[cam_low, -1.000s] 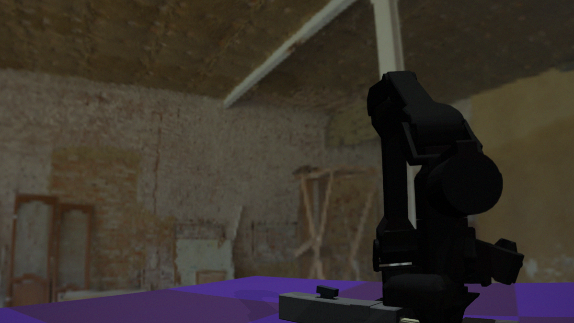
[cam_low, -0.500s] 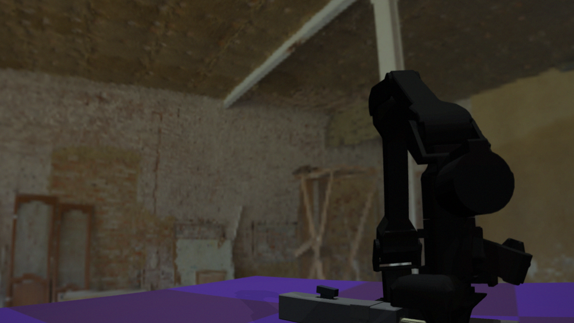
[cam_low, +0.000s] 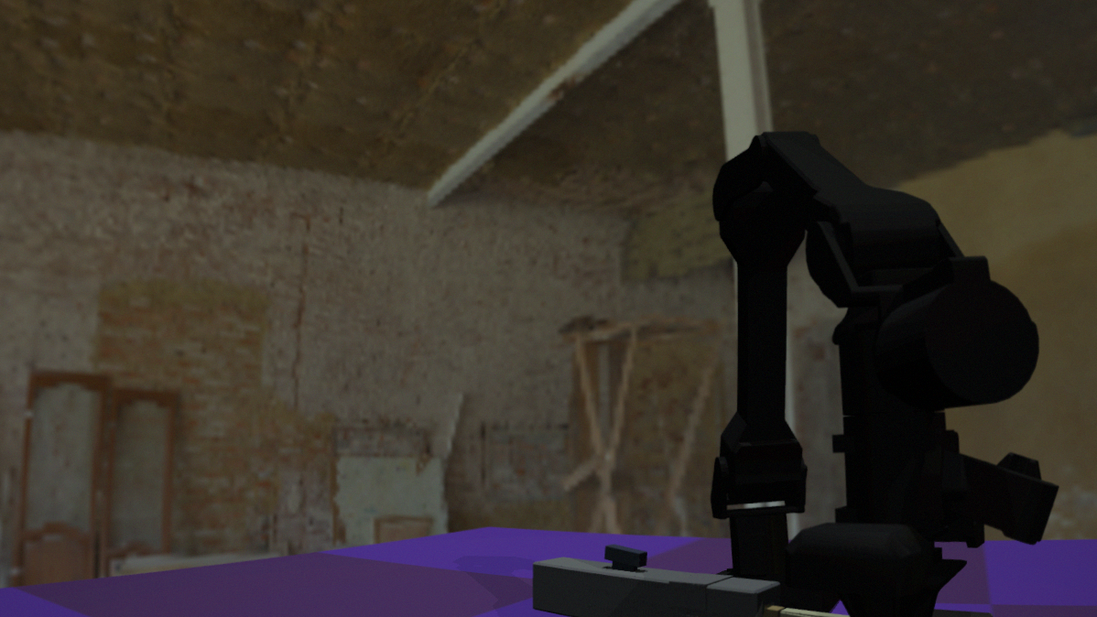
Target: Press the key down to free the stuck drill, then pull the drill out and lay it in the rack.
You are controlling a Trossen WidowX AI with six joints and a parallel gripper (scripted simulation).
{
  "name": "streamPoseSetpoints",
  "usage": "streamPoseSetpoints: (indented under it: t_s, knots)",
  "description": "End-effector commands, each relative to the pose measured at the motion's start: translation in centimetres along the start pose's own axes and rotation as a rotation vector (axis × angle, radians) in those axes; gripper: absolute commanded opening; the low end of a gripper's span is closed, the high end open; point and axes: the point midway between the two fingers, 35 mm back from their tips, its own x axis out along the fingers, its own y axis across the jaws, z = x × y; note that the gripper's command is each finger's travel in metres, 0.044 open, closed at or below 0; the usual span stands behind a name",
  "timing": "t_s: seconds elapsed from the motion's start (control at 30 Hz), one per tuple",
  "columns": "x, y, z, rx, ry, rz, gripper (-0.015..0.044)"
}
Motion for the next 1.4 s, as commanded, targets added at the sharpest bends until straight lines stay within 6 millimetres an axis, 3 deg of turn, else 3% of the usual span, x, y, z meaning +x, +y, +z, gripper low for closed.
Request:
streamPoseSetpoints:
  t_s: [0.0,0.77,1.37]
  knots:
    - [-0.1,0.0,0.7,0.001,-0.003,0.001,0.0000]
    - [-0.2,0.1,4.0,0.001,-0.006,0.001,0.0000]
    - [-1.3,0.0,3.6,0.001,-0.006,0.001,0.0000]
